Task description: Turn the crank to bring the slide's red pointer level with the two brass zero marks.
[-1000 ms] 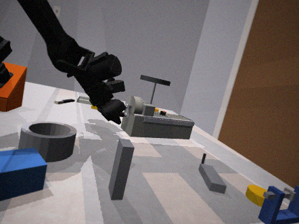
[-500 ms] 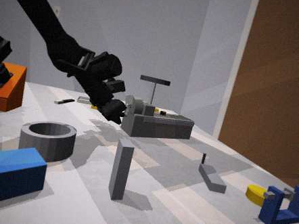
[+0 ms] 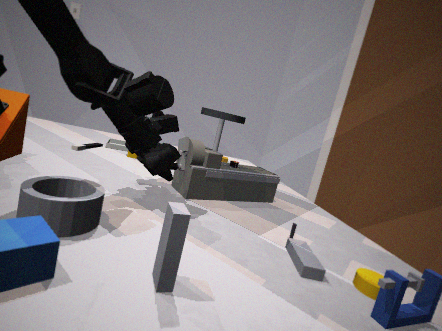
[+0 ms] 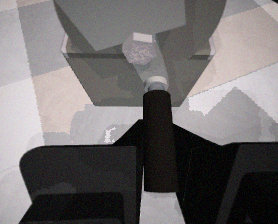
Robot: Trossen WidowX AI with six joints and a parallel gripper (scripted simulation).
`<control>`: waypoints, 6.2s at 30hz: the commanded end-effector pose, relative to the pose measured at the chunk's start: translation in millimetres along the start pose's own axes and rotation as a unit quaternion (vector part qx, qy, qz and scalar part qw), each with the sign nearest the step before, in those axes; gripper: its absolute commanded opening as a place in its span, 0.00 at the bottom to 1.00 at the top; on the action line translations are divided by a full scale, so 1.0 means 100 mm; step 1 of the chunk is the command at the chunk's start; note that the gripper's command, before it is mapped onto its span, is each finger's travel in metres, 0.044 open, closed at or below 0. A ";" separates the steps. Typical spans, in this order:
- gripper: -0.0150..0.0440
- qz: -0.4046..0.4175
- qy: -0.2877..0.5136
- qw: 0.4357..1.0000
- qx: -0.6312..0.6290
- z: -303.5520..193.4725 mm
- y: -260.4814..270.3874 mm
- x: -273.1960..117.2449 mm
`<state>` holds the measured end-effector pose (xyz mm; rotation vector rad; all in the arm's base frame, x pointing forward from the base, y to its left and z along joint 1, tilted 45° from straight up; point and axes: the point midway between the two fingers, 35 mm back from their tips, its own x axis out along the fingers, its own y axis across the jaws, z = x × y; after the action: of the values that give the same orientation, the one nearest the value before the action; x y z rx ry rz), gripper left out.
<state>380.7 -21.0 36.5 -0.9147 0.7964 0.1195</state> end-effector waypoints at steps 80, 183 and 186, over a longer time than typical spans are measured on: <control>1.00 -0.006 0.002 1.000 0.002 0.39 -0.18 -0.39; 1.00 -0.048 0.010 0.997 0.061 1.62 -0.10 -0.77; 1.00 -0.037 0.007 0.998 0.046 1.51 -0.13 -0.87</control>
<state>419.9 109.1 155.9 -0.8363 0.7609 -0.0224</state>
